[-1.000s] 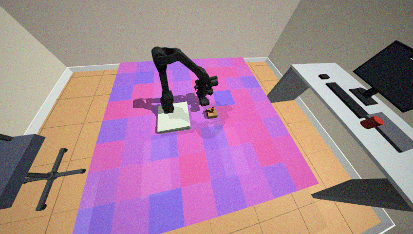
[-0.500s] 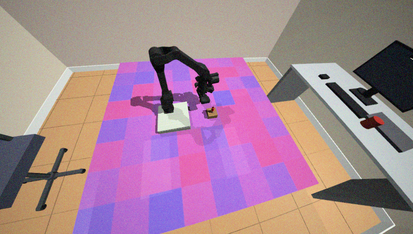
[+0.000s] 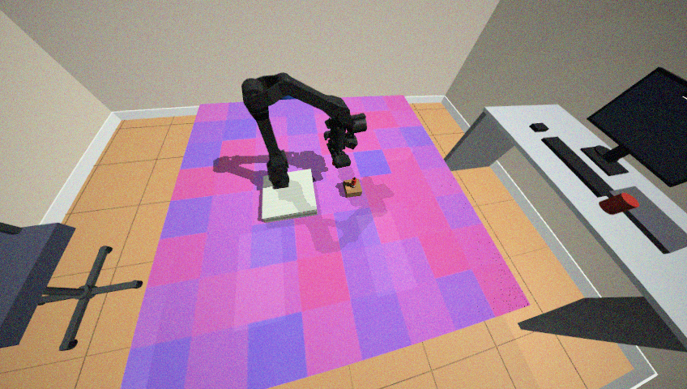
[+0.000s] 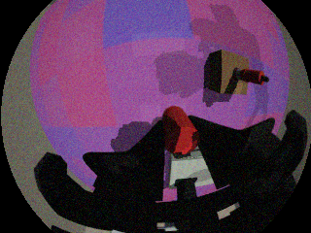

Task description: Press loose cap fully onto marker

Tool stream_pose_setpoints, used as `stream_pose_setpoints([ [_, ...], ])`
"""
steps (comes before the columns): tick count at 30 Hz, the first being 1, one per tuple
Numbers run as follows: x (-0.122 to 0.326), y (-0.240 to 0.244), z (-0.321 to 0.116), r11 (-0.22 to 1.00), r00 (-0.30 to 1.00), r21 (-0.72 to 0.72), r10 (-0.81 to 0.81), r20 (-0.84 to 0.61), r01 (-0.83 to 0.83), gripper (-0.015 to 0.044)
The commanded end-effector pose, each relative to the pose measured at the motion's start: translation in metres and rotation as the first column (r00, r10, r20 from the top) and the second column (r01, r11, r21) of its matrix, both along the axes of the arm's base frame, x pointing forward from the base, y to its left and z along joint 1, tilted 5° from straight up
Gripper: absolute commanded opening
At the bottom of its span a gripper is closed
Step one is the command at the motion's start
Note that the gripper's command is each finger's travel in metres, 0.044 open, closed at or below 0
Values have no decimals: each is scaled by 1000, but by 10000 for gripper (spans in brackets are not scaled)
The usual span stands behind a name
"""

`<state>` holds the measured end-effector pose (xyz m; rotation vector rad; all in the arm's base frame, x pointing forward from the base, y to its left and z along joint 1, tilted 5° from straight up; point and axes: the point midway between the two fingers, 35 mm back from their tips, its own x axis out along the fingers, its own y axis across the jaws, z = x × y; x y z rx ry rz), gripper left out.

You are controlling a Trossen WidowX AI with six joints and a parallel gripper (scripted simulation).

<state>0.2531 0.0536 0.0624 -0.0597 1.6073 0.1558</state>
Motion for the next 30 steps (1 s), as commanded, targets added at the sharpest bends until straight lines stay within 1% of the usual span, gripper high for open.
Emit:
stream_pose_setpoints([
  [1, 9, -9, 6, 1000, 1000, -1, -1, 6, 1, 0],
  [30, 56, -92, 42, 1000, 1000, -11, -1, 10, 2, 0],
])
